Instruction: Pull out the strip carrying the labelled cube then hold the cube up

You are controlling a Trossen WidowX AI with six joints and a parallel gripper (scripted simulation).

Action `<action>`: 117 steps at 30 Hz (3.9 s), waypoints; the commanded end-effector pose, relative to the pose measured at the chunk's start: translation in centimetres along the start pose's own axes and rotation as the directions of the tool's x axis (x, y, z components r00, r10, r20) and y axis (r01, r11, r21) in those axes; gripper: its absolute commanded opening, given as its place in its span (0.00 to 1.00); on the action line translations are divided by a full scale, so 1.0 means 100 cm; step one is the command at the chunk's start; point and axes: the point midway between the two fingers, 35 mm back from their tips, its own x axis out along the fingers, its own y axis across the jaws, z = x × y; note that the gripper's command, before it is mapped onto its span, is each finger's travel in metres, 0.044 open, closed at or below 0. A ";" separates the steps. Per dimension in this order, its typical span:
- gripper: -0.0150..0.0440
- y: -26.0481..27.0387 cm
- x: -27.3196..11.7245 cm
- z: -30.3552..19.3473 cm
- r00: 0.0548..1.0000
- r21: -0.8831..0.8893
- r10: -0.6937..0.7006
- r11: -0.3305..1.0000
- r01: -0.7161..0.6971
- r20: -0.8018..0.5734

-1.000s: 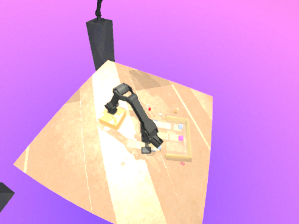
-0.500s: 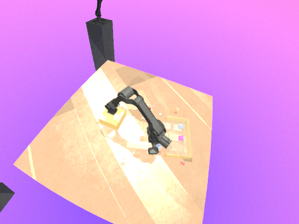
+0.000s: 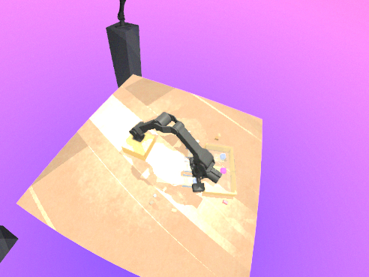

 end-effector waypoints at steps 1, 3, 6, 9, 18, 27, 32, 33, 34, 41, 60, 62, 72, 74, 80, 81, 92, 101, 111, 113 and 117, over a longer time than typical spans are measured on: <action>1.00 -0.003 -0.005 0.015 1.000 0.004 -0.001 1.000 0.001 0.008; 1.00 -0.003 -0.007 0.019 1.000 0.004 -0.001 1.000 0.001 0.008; 0.91 -0.004 -0.006 0.020 1.000 0.004 -0.001 1.000 0.001 0.008; 0.78 -0.004 -0.002 0.020 1.000 0.004 -0.001 1.000 0.001 0.008; 0.68 -0.004 0.013 0.021 1.000 0.004 -0.001 1.000 0.001 0.008; 0.68 -0.004 0.028 0.021 1.000 0.004 -0.001 1.000 0.001 0.008; 0.68 -0.004 0.036 0.021 1.000 0.004 -0.001 1.000 0.001 0.008; 0.68 -0.004 0.038 0.021 1.000 0.004 -0.001 1.000 0.001 0.008; 0.68 -0.004 0.039 0.021 1.000 0.004 -0.001 1.000 0.001 0.008; 0.68 -0.004 0.048 0.020 1.000 0.004 -0.001 1.000 0.001 0.008; 0.25 -0.002 0.042 0.017 1.000 0.000 -0.002 1.000 0.002 0.006; 0.25 0.002 0.037 0.012 1.000 0.000 -0.002 1.000 0.002 0.006; 0.25 0.023 0.014 -0.015 1.000 0.003 0.001 1.000 -0.001 0.004; 0.25 0.028 0.010 -0.020 1.000 0.003 0.001 1.000 -0.001 0.004; 0.25 0.034 0.005 -0.028 1.000 0.004 0.002 1.000 -0.002 0.004; 0.25 0.035 0.005 -0.029 1.000 0.004 0.002 1.000 -0.002 0.004; 0.25 0.057 0.004 -0.058 1.000 0.004 0.004 1.000 -0.004 0.001; 0.25 0.078 0.005 -0.084 1.000 0.004 0.006 1.000 -0.006 -0.001; 0.25 0.085 -0.011 -0.093 1.000 0.004 0.007 1.000 -0.007 -0.002; 0.25 0.085 -0.025 -0.093 1.000 0.004 0.007 1.000 -0.007 -0.002; 0.25 0.085 -0.029 -0.093 1.000 0.004 0.007 1.000 -0.007 -0.002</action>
